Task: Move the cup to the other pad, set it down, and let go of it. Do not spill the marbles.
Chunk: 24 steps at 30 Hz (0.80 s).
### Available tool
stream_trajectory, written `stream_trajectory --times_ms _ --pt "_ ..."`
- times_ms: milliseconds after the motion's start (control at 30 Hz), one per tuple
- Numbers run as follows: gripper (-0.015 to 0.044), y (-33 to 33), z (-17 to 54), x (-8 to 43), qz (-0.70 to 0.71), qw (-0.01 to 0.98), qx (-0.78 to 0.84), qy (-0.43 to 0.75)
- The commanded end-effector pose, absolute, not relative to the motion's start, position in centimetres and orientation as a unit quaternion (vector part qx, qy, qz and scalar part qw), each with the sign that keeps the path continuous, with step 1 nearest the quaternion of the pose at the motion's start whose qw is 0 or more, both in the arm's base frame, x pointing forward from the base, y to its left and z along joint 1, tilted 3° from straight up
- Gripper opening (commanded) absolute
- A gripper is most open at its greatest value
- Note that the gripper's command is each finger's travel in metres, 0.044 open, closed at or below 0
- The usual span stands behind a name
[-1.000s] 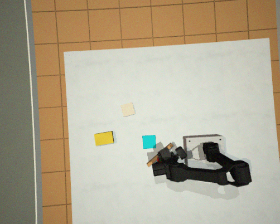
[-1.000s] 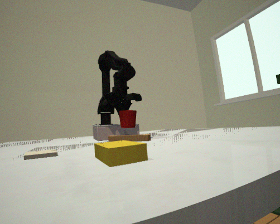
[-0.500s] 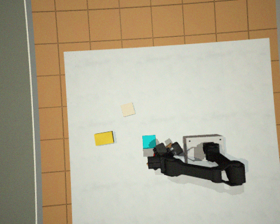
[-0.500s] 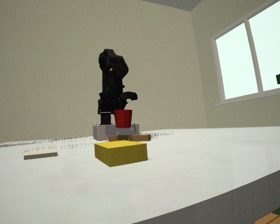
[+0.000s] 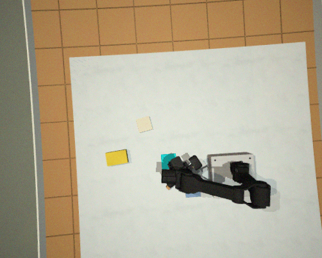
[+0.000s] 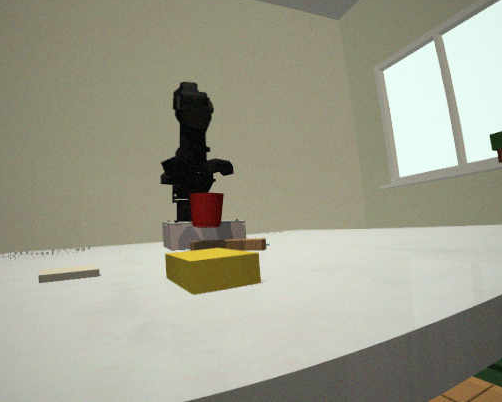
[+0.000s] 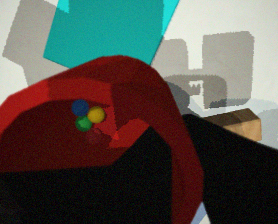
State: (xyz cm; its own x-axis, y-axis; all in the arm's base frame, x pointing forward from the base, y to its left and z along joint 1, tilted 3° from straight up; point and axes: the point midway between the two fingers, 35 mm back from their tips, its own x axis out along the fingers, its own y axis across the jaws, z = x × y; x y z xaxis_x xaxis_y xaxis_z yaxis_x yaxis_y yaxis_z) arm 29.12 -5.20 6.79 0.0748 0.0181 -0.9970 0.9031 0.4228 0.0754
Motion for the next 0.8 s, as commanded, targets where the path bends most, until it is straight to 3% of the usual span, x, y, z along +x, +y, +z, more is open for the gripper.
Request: stream_trajectory --times_ms 0,767 --pt "0.0 -6.1 6.7 29.7 -0.358 0.613 0.398 0.581" --pt "0.0 -8.7 5.4 31.4 -0.358 0.614 0.398 0.58"
